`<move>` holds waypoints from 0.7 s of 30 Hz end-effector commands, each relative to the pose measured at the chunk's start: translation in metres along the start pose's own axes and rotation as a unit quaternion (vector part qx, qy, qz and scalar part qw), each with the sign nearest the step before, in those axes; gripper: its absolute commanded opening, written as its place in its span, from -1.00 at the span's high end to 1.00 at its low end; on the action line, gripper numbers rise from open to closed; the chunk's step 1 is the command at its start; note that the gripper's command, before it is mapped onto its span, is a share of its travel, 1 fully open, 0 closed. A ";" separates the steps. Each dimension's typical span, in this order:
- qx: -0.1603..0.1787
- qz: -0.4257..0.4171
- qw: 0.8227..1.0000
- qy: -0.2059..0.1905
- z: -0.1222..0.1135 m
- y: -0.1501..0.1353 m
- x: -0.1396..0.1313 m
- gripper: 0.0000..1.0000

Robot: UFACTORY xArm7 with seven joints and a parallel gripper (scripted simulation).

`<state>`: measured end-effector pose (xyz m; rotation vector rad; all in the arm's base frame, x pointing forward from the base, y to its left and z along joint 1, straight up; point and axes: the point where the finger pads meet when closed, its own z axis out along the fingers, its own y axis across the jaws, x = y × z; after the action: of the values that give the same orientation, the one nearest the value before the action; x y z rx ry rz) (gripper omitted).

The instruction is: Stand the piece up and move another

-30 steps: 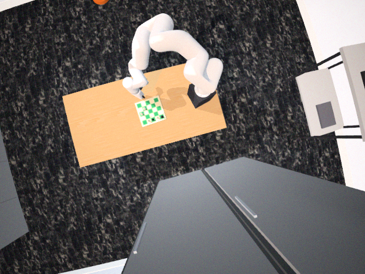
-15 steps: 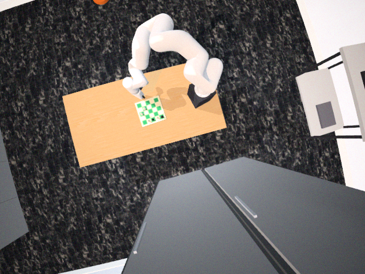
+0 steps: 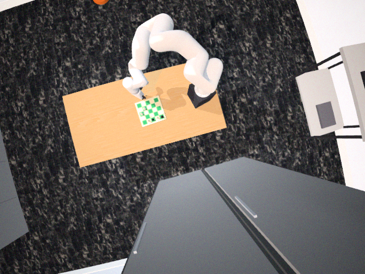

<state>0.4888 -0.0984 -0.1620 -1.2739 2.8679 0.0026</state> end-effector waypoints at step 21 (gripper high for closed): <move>0.002 0.000 1.000 -0.001 -0.062 -0.001 -0.001 0.16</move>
<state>0.4892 -0.0986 -0.1209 -1.2745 2.8677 0.0000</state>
